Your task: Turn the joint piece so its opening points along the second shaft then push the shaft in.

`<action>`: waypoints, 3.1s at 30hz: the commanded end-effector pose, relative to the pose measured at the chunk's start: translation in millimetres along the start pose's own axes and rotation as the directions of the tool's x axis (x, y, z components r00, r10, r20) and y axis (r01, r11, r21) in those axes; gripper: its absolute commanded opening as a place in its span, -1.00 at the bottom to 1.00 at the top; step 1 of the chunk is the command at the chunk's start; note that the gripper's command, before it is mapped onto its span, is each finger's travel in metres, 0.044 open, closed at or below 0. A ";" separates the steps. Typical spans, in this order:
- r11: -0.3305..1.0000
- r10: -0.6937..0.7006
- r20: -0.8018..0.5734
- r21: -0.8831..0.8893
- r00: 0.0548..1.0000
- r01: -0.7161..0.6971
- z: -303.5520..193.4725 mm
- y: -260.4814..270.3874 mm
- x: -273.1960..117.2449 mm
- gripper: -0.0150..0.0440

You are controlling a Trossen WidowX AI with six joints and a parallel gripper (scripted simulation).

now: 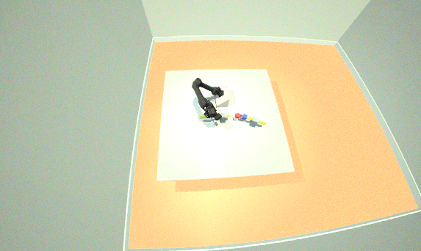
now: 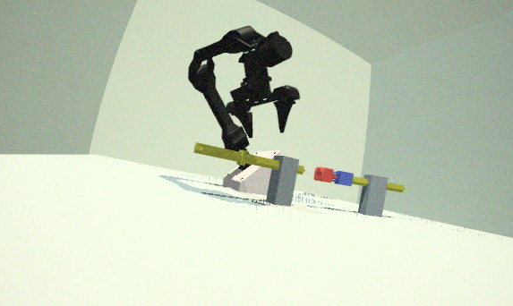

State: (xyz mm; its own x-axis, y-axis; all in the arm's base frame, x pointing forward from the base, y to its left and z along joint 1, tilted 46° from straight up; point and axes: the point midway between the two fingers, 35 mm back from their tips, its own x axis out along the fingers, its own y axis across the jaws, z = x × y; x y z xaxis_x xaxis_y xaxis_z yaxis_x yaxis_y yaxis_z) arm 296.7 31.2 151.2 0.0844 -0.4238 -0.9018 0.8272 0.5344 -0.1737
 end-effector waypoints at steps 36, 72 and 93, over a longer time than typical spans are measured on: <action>0.977 -0.170 0.219 0.163 0.961 0.136 87.2 -71.3 2.1 1.00; 0.859 -0.210 0.282 0.510 0.936 0.039 99.2 -83.3 52.4 1.00; 0.859 -0.210 0.282 0.510 0.936 0.039 99.5 -83.5 53.4 -0.15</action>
State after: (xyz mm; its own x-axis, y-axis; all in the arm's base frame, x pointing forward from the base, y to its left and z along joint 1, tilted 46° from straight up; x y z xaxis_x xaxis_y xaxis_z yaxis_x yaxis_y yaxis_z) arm 287.5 -108.3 156.4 0.0616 -0.7129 -0.6986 0.9975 0.0676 0.0191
